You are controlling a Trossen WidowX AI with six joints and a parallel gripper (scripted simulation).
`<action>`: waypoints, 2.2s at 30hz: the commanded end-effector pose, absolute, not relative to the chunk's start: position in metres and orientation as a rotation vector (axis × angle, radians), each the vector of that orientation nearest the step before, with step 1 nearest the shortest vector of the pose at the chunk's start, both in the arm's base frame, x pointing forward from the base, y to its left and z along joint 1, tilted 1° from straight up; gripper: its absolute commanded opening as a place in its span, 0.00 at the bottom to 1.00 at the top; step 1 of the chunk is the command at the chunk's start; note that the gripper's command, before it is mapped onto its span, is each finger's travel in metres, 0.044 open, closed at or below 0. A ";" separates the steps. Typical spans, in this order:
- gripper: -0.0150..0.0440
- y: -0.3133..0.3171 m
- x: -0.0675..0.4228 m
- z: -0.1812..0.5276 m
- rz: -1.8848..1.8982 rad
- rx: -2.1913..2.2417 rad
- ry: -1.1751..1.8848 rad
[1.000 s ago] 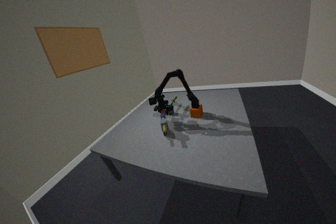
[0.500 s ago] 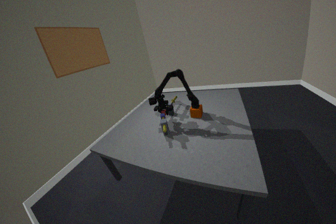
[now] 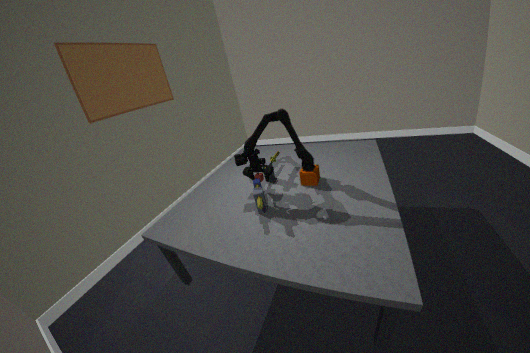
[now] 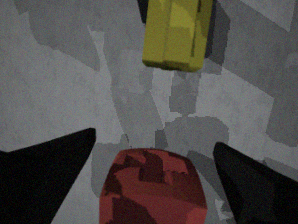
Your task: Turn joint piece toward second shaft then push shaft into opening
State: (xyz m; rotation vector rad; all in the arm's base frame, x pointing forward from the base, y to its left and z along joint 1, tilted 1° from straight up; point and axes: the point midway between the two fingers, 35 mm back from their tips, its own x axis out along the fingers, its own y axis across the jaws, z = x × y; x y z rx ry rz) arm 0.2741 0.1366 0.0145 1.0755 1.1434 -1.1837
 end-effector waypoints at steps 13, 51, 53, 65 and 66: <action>1.00 0.137 0.273 0.044 -1.115 1.178 1.237; 1.00 0.138 0.277 0.143 -0.265 0.307 1.530; 1.00 0.137 0.276 0.149 -0.212 0.252 1.536; 1.00 0.134 0.269 0.181 0.069 -0.036 1.544; 1.00 0.134 0.269 0.181 0.069 -0.036 1.544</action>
